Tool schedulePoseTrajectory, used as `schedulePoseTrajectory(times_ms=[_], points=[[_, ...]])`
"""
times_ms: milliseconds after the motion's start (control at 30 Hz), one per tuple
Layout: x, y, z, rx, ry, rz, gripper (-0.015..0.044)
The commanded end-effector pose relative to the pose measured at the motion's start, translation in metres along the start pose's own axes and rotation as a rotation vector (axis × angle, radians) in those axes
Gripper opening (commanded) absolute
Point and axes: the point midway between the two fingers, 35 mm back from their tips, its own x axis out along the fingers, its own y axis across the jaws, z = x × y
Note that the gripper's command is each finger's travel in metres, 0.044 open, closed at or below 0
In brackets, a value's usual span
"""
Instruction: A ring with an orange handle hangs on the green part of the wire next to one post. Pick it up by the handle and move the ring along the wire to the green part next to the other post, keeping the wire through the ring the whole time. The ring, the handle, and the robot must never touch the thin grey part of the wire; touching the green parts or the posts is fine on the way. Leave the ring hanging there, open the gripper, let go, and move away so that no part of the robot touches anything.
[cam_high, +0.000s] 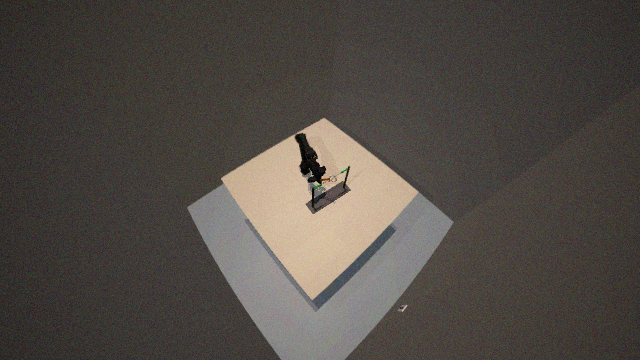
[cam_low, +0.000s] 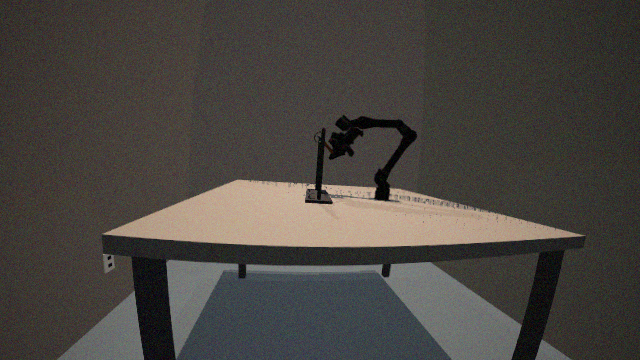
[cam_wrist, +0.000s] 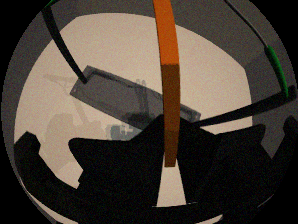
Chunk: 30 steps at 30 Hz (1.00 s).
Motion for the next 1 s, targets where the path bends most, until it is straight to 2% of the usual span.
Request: schedulePoseTrajectory(times_ms=[0, 433, 967], points=[[0.0, 0.004, 0.0, -0.012, -0.005, 0.005, -0.015], [0.002, 0.026, 0.0, 0.074, -0.026, 0.006, -0.015], [0.033, 0.068, 0.014, 0.316, -0.272, -0.048, -0.015]])
